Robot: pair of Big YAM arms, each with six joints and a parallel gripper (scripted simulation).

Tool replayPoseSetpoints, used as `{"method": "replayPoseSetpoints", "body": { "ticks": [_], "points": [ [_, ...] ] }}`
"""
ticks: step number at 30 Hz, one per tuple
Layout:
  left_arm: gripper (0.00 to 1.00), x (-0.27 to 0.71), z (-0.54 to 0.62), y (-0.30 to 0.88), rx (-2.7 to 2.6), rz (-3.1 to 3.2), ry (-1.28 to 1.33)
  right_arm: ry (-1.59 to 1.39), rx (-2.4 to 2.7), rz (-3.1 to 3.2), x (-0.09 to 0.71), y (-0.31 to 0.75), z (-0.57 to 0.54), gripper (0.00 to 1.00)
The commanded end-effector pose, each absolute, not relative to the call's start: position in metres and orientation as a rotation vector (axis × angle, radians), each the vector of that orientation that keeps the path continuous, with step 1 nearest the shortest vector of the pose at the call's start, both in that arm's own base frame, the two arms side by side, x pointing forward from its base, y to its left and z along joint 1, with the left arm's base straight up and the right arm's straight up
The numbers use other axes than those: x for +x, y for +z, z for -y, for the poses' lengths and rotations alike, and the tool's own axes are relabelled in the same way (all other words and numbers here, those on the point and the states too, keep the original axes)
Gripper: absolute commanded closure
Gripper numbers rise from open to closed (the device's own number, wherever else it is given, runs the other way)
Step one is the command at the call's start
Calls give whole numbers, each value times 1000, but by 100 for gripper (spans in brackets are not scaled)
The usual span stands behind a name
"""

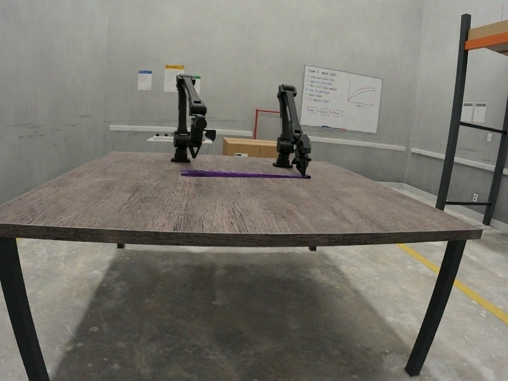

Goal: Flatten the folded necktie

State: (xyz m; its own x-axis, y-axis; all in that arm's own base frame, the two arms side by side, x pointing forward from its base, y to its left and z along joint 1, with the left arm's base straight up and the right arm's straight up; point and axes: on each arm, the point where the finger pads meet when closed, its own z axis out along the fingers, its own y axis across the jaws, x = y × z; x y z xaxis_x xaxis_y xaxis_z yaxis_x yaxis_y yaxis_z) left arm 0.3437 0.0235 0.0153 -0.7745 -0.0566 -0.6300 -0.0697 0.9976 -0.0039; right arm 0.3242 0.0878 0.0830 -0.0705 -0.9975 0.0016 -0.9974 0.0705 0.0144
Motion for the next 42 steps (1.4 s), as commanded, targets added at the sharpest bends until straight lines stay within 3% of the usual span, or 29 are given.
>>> {"method": "replayPoseSetpoints", "body": {
  "ticks": [1, 42],
  "points": [
    [96, 351, -23, 18, -83, -2442, 30, 0, 2158, 2283, 333, 81, -90, 19],
    [96, 351, -23, 18, -83, -2442, 30, 0, 2158, 2283, 336, 72, -91, 19]
  ]
}}
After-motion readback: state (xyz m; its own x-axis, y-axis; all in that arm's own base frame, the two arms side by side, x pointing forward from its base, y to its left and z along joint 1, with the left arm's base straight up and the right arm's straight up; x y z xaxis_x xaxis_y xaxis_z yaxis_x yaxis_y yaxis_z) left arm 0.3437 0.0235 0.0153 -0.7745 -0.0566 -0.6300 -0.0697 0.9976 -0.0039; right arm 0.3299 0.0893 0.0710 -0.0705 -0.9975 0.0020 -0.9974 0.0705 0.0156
